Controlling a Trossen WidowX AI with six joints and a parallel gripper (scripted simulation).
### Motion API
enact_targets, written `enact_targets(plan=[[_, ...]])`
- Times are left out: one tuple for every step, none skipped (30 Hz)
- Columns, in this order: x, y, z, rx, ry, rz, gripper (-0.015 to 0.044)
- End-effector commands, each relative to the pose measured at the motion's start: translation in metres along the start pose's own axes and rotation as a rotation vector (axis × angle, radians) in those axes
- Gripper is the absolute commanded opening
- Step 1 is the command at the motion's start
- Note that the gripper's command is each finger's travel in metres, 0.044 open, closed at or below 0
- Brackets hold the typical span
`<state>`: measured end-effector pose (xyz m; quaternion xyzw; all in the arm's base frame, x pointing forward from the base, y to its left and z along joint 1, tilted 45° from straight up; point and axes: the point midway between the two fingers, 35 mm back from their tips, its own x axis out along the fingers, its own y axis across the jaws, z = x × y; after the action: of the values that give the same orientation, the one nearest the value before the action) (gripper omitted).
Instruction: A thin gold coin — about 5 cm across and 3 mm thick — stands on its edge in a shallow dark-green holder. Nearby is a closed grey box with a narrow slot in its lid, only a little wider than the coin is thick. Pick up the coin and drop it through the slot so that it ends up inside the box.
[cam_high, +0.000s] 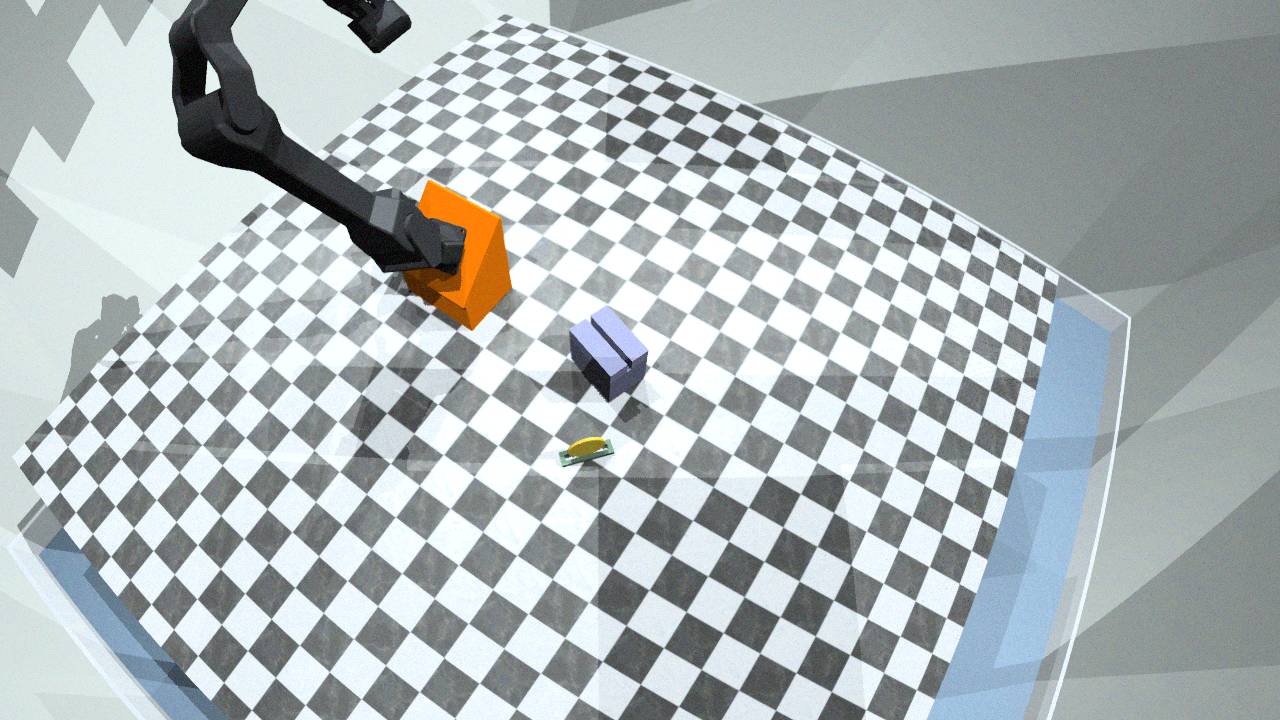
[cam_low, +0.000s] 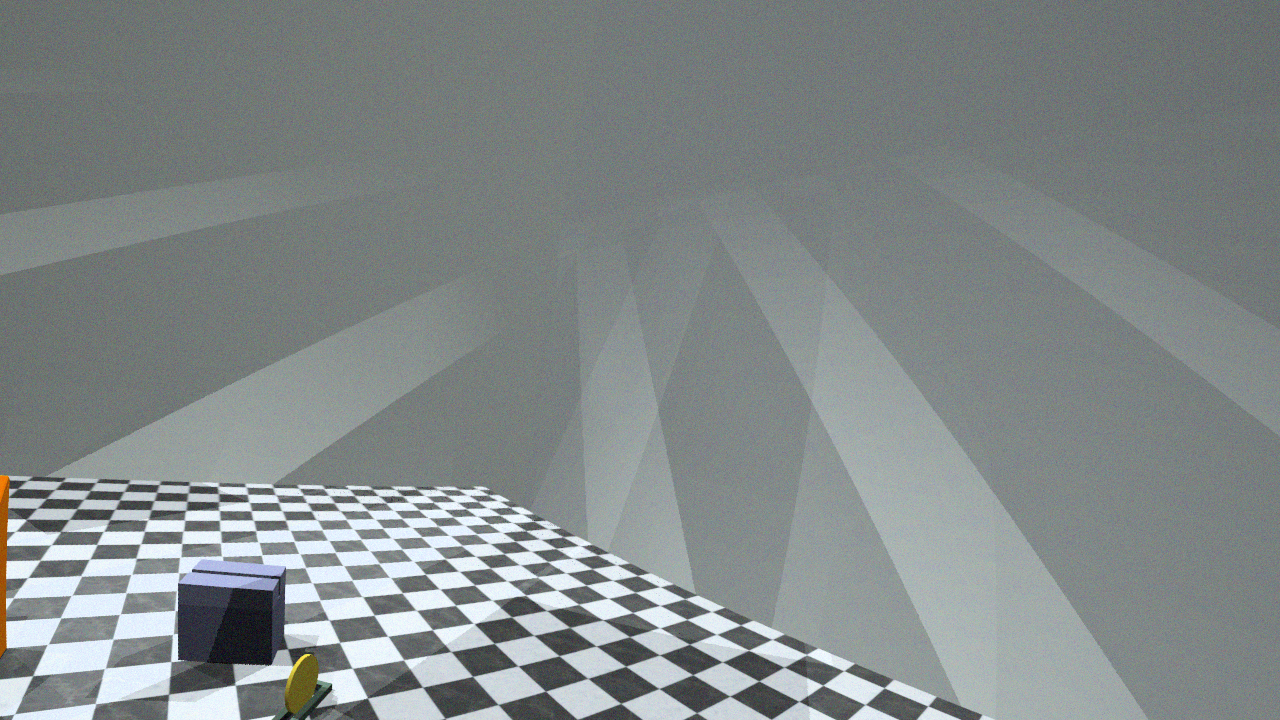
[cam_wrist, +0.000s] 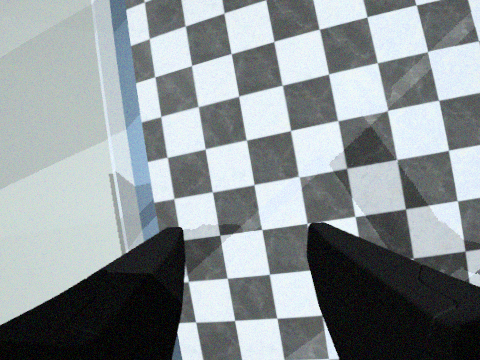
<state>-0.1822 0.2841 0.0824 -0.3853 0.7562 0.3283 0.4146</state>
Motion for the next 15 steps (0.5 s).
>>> enact_targets(plan=[[-0.021,-0.042,0.042,0.022,-0.089,-0.021,0.0161],[-0.027,-0.055,0.053,0.03,-0.113,-0.029,0.0161],[-0.033,-0.069,0.063,0.039,-0.136,-0.038,0.0161],[-0.039,-0.084,0.073,0.049,-0.157,-0.048,0.0161],[-0.045,-0.099,0.082,0.059,-0.177,-0.06,0.0161],[-0.051,-0.115,0.09,0.069,-0.196,-0.073,0.0161],[-0.057,-0.131,0.097,0.081,-0.214,-0.085,0.0161],[-0.063,-0.148,0.103,0.093,-0.231,-0.098,0.0161],[-0.068,-0.165,0.109,0.106,-0.246,-0.113,0.0161],[-0.074,-0.183,0.113,0.119,-0.26,-0.128,0.0161],[-0.079,-0.201,0.117,0.133,-0.272,-0.144,0.0161],[-0.083,-0.219,0.119,0.147,-0.282,-0.161,0.0161],[-0.088,-0.237,0.12,0.161,-0.29,-0.178,0.0161],[-0.092,-0.255,0.121,0.176,-0.296,-0.196,0.0161],[-0.095,-0.273,0.12,0.191,-0.3,-0.214,0.0161]])
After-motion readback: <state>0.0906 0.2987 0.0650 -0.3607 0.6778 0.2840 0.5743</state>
